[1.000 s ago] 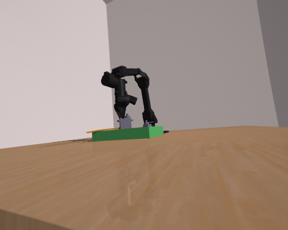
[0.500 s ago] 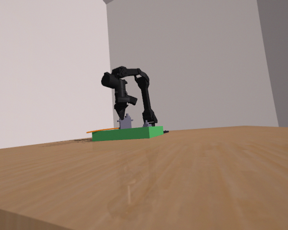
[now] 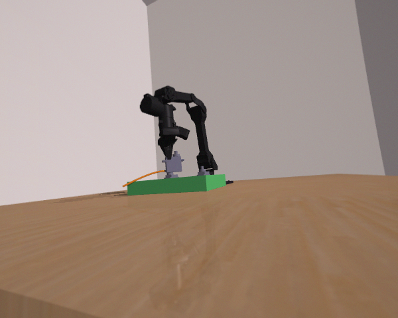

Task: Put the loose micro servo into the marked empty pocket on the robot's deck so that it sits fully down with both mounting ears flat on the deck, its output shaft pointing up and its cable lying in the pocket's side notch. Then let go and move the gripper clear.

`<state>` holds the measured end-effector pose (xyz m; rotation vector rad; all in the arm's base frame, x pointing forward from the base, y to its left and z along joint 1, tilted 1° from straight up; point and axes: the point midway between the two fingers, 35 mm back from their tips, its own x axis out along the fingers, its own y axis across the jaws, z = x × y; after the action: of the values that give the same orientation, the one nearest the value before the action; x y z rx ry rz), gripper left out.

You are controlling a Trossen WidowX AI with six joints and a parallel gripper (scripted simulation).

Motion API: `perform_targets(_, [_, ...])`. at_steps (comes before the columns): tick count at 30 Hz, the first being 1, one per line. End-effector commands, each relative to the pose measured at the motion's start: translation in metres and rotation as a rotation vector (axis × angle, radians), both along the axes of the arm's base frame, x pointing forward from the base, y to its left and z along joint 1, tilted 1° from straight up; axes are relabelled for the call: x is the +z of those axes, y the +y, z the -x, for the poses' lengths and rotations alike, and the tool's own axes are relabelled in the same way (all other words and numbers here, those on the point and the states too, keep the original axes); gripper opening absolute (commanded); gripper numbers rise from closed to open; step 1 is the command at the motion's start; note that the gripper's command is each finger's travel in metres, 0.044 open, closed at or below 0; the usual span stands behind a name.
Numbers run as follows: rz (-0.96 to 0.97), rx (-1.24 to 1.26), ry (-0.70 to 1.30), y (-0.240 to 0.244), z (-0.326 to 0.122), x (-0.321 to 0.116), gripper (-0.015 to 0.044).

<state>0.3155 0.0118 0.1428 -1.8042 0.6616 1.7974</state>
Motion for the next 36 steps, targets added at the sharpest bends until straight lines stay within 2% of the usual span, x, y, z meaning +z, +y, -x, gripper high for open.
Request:
perform_targets(1, [0.003, 0.003, -0.007, 0.000, 0.000, 0.006, 0.0000])
perform_targets(13, [0.003, 0.003, -0.006, -0.006, 0.012, 0.006, 0.0000])
perform_targets(23, [0.001, -0.003, -0.006, 0.016, 0.016, 0.006, 0.0000])
perform_targets(36, [-0.003, -0.390, -0.002, 0.016, 0.016, 0.006, 0.0000])
